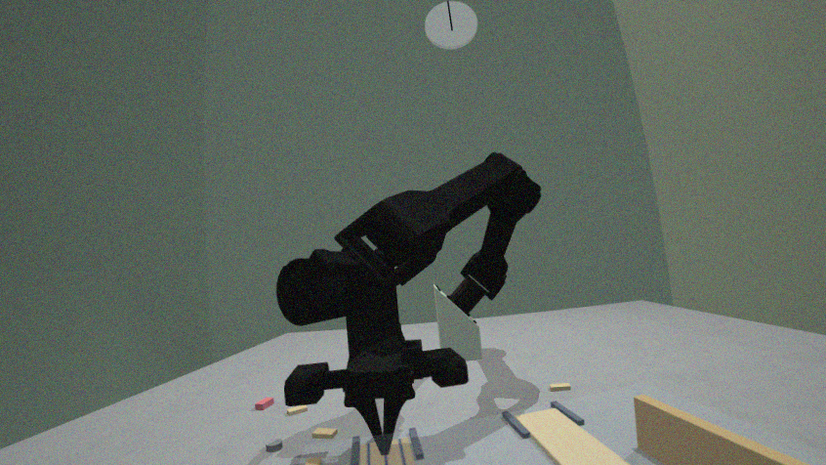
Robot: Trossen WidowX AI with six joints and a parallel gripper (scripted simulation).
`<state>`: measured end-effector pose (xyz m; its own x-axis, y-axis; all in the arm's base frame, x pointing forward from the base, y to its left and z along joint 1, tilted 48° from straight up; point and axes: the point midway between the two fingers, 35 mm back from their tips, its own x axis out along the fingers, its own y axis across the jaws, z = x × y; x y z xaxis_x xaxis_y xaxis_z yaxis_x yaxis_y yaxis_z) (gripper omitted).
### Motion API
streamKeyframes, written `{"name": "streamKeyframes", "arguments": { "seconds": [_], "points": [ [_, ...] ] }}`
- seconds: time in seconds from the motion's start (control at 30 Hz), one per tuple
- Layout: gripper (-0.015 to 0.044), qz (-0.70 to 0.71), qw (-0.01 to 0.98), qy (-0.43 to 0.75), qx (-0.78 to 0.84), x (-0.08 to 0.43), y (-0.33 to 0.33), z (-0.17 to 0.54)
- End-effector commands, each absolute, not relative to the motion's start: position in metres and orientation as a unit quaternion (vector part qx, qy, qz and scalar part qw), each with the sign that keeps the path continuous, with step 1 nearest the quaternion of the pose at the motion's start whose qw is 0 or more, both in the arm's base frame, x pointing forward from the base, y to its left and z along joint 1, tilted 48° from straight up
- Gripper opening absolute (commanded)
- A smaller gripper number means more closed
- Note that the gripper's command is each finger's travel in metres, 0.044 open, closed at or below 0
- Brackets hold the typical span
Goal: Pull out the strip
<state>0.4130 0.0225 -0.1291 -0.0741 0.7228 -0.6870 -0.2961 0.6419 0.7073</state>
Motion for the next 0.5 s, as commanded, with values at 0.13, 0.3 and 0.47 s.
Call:
{"name": "streamKeyframes", "arguments": {
  "seconds": [0.13,0.3,0.47],
  "points": [
    [0.0,0.389,0.651,0.628,0.175,0.396,0.022,-0.136],
    [0.0,0.389,0.651,0.628,0.175,0.388,0.02,-0.137],
    [0.0,0.389,0.651,0.628,0.175,0.381,0.018,-0.139]
  ]
}}
